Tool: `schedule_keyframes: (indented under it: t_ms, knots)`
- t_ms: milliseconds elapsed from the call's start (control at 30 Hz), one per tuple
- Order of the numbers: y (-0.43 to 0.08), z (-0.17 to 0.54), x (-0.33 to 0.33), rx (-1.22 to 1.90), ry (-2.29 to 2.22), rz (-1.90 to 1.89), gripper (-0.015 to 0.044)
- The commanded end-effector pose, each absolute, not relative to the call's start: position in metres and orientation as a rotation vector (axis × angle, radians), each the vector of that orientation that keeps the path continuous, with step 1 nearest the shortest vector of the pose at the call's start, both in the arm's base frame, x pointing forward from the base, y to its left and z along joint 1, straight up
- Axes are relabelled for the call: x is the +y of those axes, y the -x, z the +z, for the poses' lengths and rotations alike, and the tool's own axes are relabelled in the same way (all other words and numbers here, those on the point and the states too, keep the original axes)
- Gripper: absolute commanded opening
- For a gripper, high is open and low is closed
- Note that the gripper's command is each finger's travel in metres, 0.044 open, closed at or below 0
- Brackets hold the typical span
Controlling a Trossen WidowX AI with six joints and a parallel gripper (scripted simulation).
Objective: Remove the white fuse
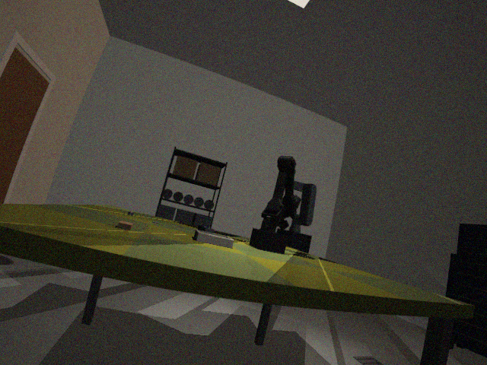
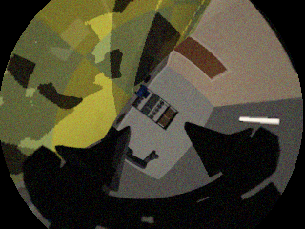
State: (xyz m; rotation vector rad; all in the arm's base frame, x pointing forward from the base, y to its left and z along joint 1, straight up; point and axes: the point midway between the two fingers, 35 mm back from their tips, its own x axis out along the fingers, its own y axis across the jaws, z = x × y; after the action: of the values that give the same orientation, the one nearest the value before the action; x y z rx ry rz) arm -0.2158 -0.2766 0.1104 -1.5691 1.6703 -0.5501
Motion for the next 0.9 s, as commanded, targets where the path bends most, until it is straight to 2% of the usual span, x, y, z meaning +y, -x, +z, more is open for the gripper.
schedule_keyframes:
  t_ms: [0,133,367,600,867]
  knots:
    - [0.214,0.110,-0.278,1.661,1.563,-0.552,0.0374]
    - [0.177,0.101,-0.310,1.477,1.440,-0.576,0.0269]
    - [0.082,0.081,-0.355,1.175,1.127,-0.527,0.0085]
    - [-0.025,0.060,-0.364,1.004,0.770,-0.392,0.0074]
    - [-0.134,0.040,-0.325,0.998,0.487,-0.178,0.0074]
